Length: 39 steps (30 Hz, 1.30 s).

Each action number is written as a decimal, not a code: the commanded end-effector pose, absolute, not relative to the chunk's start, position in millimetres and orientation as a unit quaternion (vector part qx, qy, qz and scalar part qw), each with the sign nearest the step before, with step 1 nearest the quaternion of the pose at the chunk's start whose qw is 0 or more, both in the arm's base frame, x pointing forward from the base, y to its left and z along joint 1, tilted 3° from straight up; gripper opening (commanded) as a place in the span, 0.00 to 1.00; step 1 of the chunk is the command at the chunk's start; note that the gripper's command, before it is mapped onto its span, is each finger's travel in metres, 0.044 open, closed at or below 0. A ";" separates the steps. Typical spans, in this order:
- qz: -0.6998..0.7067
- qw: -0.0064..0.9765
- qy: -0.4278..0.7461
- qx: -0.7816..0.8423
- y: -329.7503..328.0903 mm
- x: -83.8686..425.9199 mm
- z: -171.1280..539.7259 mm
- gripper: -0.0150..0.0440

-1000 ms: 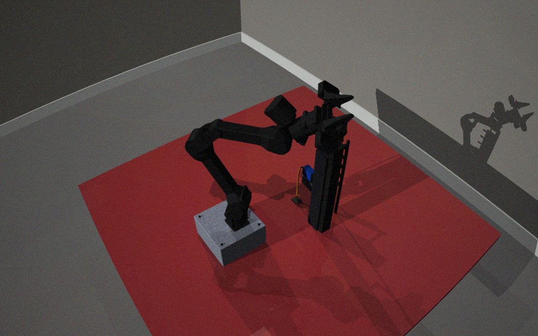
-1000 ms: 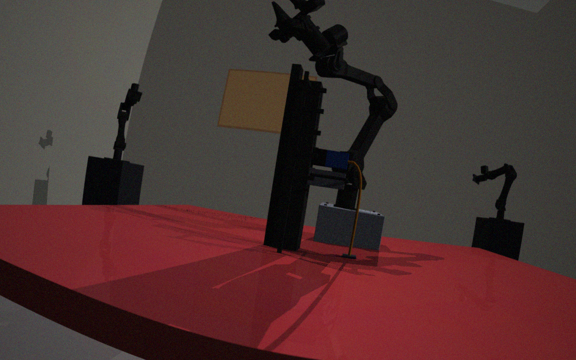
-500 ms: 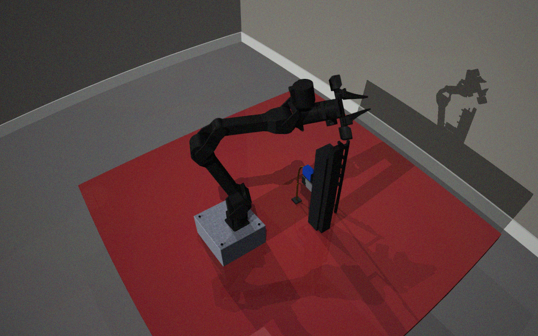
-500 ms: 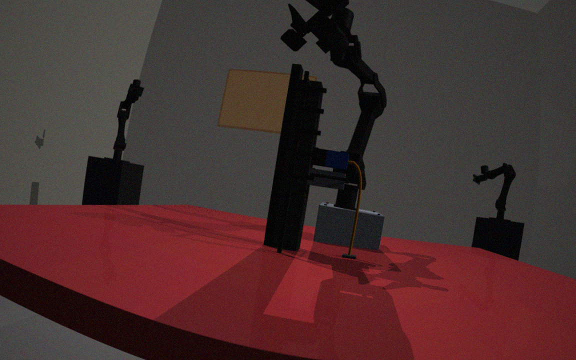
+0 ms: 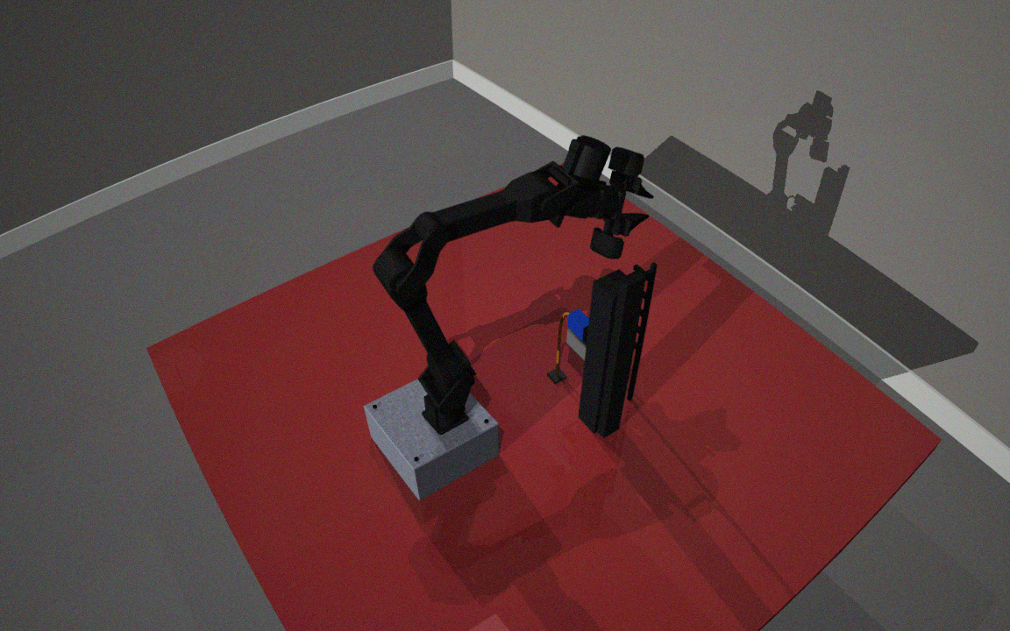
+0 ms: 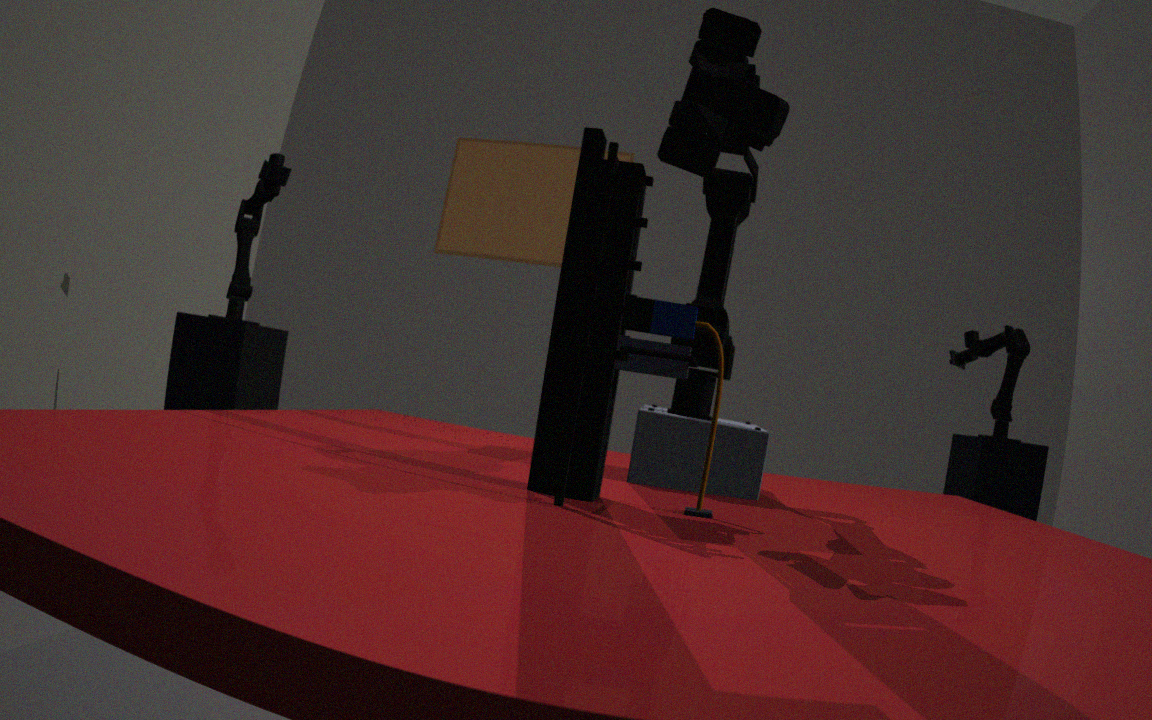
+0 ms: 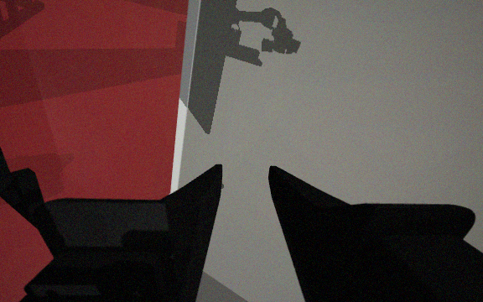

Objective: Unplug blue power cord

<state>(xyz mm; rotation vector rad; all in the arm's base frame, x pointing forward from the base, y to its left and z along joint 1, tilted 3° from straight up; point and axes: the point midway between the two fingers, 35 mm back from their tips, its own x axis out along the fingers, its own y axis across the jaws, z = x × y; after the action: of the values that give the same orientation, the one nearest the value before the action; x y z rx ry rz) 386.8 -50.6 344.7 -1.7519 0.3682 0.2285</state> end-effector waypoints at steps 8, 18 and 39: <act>0.388 0.597 0.387 -0.586 -10.1 333.0 199.3 0.53; 0.481 0.536 0.493 -0.488 2.8 282.7 167.7 0.53; 0.481 0.535 0.494 -0.488 -21.8 282.6 166.8 0.53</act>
<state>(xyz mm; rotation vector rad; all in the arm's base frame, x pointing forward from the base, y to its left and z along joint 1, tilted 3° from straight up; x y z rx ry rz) 283.6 -17.7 167.3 -1.1644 1.1806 1.1363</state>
